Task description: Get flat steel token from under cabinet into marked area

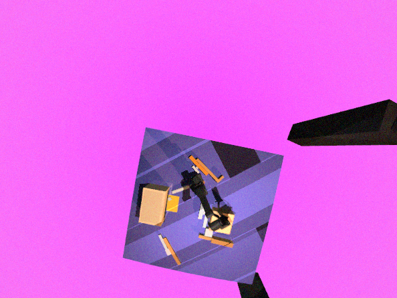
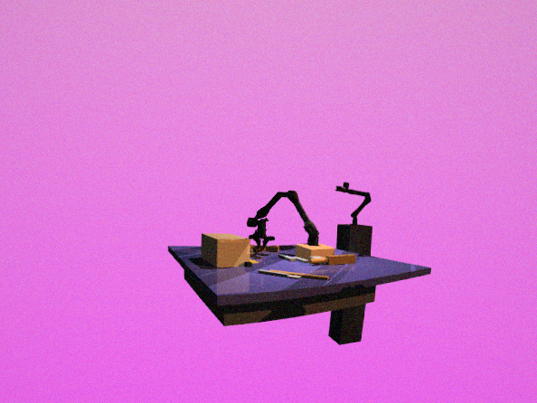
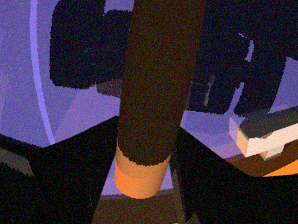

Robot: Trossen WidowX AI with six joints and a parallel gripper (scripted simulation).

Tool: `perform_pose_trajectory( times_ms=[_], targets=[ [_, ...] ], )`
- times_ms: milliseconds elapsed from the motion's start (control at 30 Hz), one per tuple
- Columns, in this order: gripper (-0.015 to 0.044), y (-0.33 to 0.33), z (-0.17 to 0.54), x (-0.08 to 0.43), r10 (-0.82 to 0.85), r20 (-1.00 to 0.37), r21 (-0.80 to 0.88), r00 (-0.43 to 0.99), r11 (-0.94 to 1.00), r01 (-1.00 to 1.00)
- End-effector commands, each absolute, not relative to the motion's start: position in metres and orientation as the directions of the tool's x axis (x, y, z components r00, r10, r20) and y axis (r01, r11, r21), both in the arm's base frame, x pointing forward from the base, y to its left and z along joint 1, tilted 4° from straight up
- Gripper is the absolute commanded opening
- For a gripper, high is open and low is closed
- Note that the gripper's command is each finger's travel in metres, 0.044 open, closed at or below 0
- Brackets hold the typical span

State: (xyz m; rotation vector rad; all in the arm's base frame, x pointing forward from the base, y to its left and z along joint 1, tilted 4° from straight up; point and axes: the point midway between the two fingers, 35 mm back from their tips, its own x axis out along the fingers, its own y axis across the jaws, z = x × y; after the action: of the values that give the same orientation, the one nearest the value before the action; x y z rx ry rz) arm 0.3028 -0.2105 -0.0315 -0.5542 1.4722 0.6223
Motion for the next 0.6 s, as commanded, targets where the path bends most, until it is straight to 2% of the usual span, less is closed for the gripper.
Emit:
perform_pose_trajectory(
  times_ms=[0, 333, 567],
  targets=[
    [0.0000, -0.209, -0.027, 0.312, 0.045, -0.999, 0.019, 0.020, 0.727, -0.686],
    [0.0000, -0.208, -0.034, 0.312, 0.045, -0.999, 0.019, 0.020, 0.727, -0.687],
    [0.0184, -0.207, -0.038, 0.308, 0.047, -0.999, 0.035, -0.001, 0.724, -0.689]
  ],
)
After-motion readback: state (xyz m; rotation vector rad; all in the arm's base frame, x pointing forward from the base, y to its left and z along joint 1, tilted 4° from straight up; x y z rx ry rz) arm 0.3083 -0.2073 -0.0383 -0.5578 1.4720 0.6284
